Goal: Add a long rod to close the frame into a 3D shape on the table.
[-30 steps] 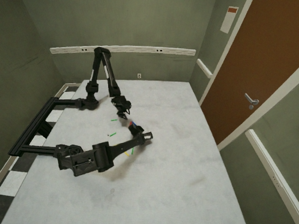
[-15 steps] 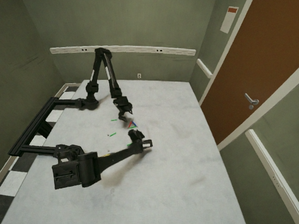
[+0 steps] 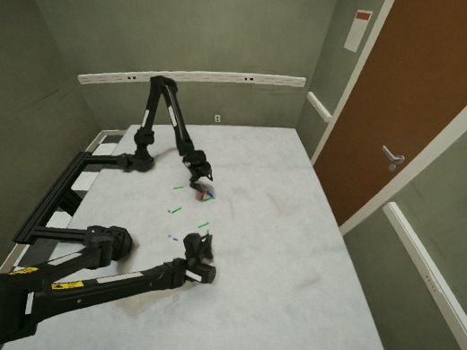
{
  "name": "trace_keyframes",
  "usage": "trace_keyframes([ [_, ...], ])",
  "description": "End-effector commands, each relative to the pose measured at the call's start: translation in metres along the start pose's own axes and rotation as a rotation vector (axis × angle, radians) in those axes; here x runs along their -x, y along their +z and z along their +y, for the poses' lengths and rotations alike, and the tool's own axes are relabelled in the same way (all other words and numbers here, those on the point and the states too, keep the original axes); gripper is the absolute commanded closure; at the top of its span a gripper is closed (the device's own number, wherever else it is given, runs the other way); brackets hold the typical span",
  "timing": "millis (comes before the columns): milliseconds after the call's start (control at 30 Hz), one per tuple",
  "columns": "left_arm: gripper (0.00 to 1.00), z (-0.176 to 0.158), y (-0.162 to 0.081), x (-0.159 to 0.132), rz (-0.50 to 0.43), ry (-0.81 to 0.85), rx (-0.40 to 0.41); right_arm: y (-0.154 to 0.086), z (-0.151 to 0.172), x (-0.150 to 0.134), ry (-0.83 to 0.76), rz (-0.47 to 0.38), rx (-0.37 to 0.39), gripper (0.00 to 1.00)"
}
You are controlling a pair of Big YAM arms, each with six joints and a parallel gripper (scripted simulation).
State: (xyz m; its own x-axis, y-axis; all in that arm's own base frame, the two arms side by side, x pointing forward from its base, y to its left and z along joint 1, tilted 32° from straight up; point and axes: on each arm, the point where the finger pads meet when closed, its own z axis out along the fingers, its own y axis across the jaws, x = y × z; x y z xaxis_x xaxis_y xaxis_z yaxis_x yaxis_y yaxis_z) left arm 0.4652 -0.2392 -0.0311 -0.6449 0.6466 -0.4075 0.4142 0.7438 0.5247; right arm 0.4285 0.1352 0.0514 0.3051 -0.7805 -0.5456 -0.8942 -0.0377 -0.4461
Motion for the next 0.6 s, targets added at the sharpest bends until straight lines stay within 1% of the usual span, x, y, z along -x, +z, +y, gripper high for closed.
trace_keyframes([
  [0, 0.0, 0.007, 0.003, 0.026, -0.045, -0.02, 0.007, -0.023, -0.001, -0.006, 0.159, 0.039, -0.061, 0.85],
  [100, 0.0, 0.008, 0.005, 0.024, -0.041, -0.024, 0.007, -0.07, -0.01, -0.013, 0.277, 0.093, -0.165, 0.85],
  [200, 0.0, 0.008, 0.006, 0.024, -0.04, -0.025, 0.007, -0.108, -0.023, -0.018, 0.351, 0.135, -0.263, 0.85],
  [267, 0.0, 0.008, 0.006, 0.024, -0.04, -0.025, 0.007, -0.142, -0.05, -0.017, 0.383, 0.158, -0.357, 0.85],
  [333, 0.0, 0.008, 0.006, 0.024, -0.04, -0.025, 0.007, -0.168, -0.059, -0.02, 0.438, 0.185, -0.423, 0.85],
  [400, 0.0, 0.008, 0.006, 0.024, -0.04, -0.025, 0.007, -0.207, -0.071, -0.024, 0.518, 0.225, -0.522, 0.85],
  [467, 0.0, 0.008, 0.006, 0.024, -0.04, -0.025, 0.007, -0.24, -0.081, -0.028, 0.589, 0.256, -0.606, 0.85],
  [533, 0.0, 0.008, 0.006, 0.024, -0.04, -0.025, 0.007, -0.24, -0.081, -0.028, 0.589, 0.256, -0.606, 0.85],
  [567, 0.0, 0.008, 0.006, 0.024, -0.04, -0.025, 0.007, -0.253, -0.086, -0.034, 0.647, 0.273, -0.64, 0.85],
])
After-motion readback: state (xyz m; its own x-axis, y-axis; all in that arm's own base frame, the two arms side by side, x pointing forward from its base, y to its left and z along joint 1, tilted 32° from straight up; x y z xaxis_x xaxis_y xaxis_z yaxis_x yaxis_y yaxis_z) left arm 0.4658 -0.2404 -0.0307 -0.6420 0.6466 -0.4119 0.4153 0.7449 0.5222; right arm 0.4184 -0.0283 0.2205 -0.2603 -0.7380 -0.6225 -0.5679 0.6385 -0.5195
